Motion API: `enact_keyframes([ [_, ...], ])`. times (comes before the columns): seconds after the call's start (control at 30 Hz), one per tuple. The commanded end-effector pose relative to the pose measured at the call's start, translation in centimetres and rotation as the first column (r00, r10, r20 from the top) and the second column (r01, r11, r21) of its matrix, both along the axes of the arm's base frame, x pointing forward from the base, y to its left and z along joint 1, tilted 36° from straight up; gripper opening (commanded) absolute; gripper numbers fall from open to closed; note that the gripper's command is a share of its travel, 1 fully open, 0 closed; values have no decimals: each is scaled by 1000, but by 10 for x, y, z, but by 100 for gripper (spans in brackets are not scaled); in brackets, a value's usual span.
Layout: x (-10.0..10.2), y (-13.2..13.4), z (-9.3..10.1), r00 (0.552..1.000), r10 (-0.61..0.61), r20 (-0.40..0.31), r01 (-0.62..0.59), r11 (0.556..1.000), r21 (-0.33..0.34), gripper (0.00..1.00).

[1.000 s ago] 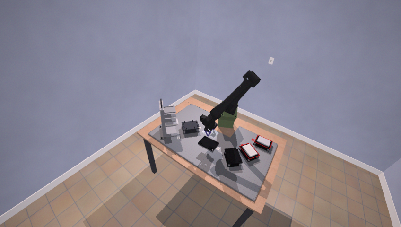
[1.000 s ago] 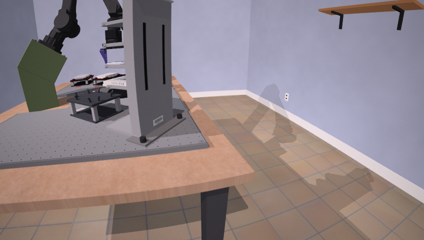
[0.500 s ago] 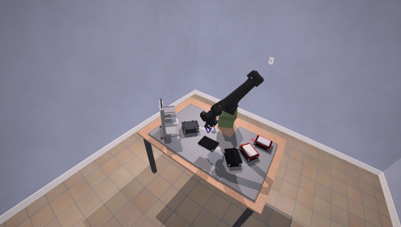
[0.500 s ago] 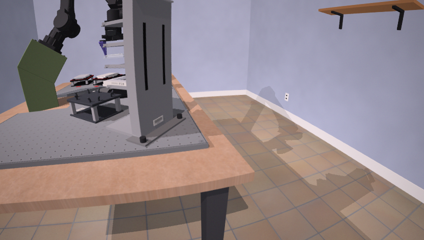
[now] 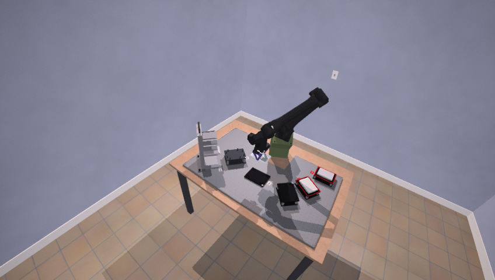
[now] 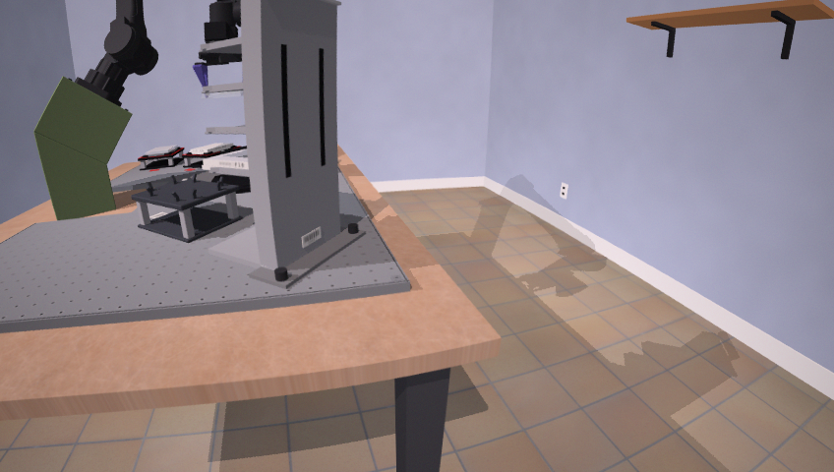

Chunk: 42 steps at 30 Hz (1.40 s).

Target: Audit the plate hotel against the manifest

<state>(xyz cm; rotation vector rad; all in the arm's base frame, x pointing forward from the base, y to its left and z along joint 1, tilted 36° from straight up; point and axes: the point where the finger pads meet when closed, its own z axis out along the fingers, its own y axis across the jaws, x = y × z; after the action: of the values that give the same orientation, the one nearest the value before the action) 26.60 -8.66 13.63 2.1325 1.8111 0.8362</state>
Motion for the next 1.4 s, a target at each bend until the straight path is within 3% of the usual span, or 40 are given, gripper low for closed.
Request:
enact_keyframes([
  [0.0,8,-12,30,998,3,55,-1,999,-48,86],
  [0.37,-7,-16,51,999,3,54,0,999,-53,86],
  [0.4,-6,-21,44,999,16,37,-15,999,-46,86],
  [0.5,-3,-34,43,997,58,59,-53,994,-91,86],
  [0.93,-4,-72,33,983,174,65,-161,971,-178,86],
  [1.37,-11,-109,21,945,321,59,-292,912,-287,86],
])
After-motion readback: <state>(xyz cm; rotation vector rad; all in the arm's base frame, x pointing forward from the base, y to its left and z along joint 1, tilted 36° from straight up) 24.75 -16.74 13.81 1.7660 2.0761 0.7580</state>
